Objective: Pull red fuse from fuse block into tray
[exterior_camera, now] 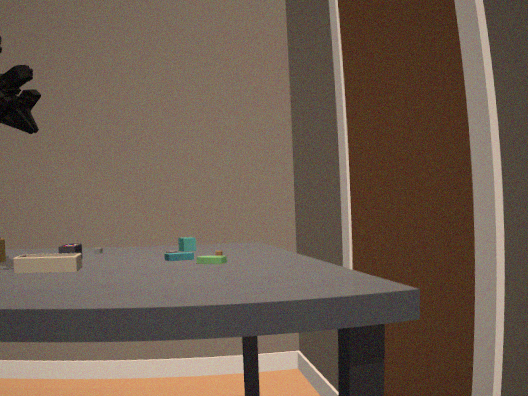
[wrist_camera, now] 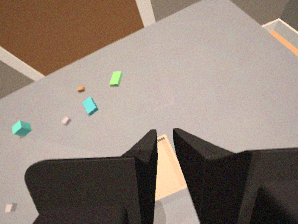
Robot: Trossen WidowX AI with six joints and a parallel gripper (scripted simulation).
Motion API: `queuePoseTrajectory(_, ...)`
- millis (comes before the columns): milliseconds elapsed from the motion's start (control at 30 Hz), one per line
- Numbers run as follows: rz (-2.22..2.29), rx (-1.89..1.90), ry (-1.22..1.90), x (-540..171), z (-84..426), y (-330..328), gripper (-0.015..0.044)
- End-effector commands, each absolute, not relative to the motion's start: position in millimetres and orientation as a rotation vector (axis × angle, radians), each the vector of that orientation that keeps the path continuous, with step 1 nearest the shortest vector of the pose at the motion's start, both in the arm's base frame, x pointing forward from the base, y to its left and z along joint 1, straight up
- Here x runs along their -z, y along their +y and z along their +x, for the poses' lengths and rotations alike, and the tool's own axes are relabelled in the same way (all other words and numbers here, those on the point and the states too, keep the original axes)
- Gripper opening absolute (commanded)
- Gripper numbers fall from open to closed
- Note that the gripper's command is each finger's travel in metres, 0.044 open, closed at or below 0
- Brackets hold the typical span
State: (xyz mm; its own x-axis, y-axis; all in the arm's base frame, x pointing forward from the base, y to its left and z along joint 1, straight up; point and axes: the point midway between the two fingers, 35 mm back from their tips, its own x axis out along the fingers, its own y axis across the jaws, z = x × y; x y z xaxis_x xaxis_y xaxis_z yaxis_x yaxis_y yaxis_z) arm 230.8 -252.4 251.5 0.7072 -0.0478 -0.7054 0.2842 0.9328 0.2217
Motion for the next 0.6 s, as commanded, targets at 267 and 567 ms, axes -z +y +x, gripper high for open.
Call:
queuePoseTrajectory(267,0.326,0.016,1.21,-140,300,-118,0.0064)
queuePoseTrajectory(567,0.096,-0.013,1.493,-72,288,-15,0.0064)
